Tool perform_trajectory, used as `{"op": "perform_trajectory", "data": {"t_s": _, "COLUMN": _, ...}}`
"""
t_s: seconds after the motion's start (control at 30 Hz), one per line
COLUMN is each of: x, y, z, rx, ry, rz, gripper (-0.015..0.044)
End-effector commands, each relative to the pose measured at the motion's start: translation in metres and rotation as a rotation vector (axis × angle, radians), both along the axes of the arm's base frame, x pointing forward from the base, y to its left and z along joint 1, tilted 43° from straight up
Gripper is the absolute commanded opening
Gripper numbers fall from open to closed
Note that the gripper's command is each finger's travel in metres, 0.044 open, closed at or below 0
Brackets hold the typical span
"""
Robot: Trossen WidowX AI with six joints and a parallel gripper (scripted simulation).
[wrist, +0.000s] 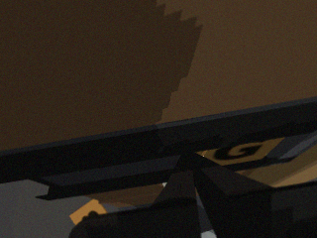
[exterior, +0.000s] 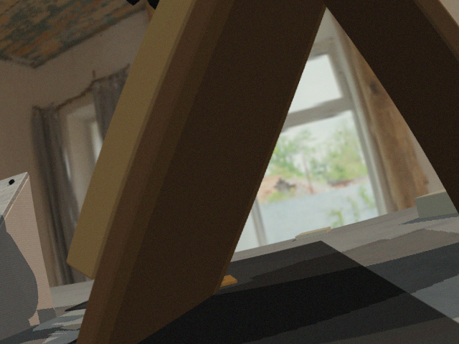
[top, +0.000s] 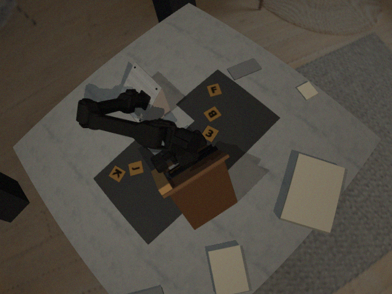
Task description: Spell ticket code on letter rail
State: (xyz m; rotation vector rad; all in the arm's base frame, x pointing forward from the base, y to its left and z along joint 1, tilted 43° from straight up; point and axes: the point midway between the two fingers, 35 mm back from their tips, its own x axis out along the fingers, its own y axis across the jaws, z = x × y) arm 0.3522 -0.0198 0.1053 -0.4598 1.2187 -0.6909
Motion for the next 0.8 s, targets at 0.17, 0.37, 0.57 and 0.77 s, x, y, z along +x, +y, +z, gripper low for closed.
{"op": "perform_trajectory", "data": {"t_s": 0.17, "x": -0.0002, "y": -0.0025, "z": 0.0022, "rx": -0.002, "ry": 0.001, "rz": 0.003, "gripper": 0.0000}}
{"op": "perform_trajectory", "data": {"t_s": 0.37, "x": -0.0005, "y": -0.0039, "z": 0.0036, "rx": -0.002, "ry": 0.001, "rz": 0.003, "gripper": 0.0000}}
{"op": "perform_trajectory", "data": {"t_s": 0.57, "x": -0.0010, "y": -0.0053, "z": 0.0049, "rx": -0.002, "ry": 0.001, "rz": 0.003, "gripper": 0.0000}}
{"op": "perform_trajectory", "data": {"t_s": 0.77, "x": -0.0013, "y": -0.0064, "z": 0.0058, "rx": -0.002, "ry": 0.001, "rz": 0.003, "gripper": 0.0000}}
